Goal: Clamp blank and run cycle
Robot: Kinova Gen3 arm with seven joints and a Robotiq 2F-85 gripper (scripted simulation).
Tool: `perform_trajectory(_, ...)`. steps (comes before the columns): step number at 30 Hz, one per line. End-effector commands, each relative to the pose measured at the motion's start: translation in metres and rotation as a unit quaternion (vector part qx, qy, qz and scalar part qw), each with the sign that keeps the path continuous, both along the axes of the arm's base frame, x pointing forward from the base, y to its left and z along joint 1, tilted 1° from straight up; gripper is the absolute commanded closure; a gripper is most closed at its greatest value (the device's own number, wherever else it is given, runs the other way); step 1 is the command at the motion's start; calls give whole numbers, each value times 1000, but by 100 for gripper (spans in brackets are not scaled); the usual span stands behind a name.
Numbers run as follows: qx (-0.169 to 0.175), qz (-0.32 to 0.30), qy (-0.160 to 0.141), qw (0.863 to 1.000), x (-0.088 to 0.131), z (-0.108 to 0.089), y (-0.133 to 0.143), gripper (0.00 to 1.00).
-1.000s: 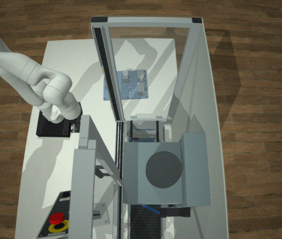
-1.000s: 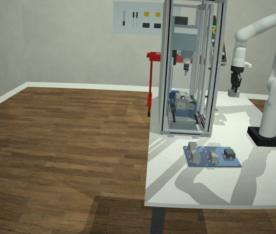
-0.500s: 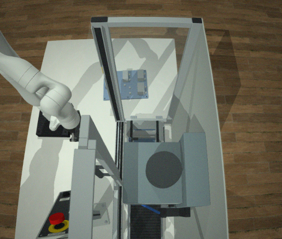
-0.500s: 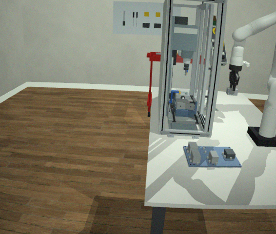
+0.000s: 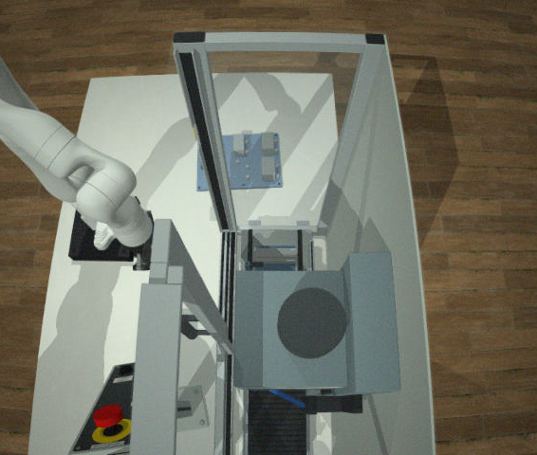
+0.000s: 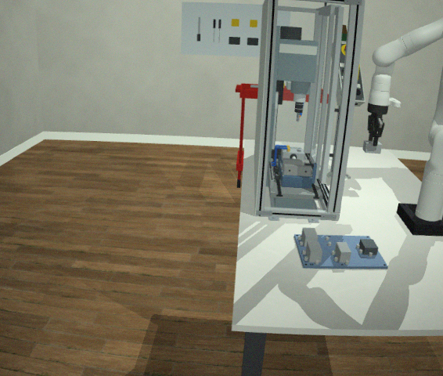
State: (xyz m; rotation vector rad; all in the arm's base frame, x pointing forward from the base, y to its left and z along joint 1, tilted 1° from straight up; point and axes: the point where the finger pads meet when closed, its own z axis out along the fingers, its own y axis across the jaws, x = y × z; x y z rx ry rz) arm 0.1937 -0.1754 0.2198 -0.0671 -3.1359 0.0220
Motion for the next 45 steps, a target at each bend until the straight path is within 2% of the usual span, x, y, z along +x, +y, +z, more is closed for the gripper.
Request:
perform_trajectory(1, 0, 0, 0, 1000, 0, 0, 0, 90)
perform_trajectory(9, 0, 0, 0, 1000, 0, 0, 0, 90)
perform_trajectory(14, 0, 0, 0, 1000, 50, 0, -2, 90)
perform_trajectory(26, 0, 0, 0, 1000, 50, 0, -2, 90)
perform_trajectory(31, 0, 0, -1, 1000, 70, 0, -3, 90)
perform_trajectory(43, 0, 0, -1, 1000, 70, 0, -3, 90)
perform_trajectory(45, 0, 0, -1, 1000, 90, -3, -4, 90)
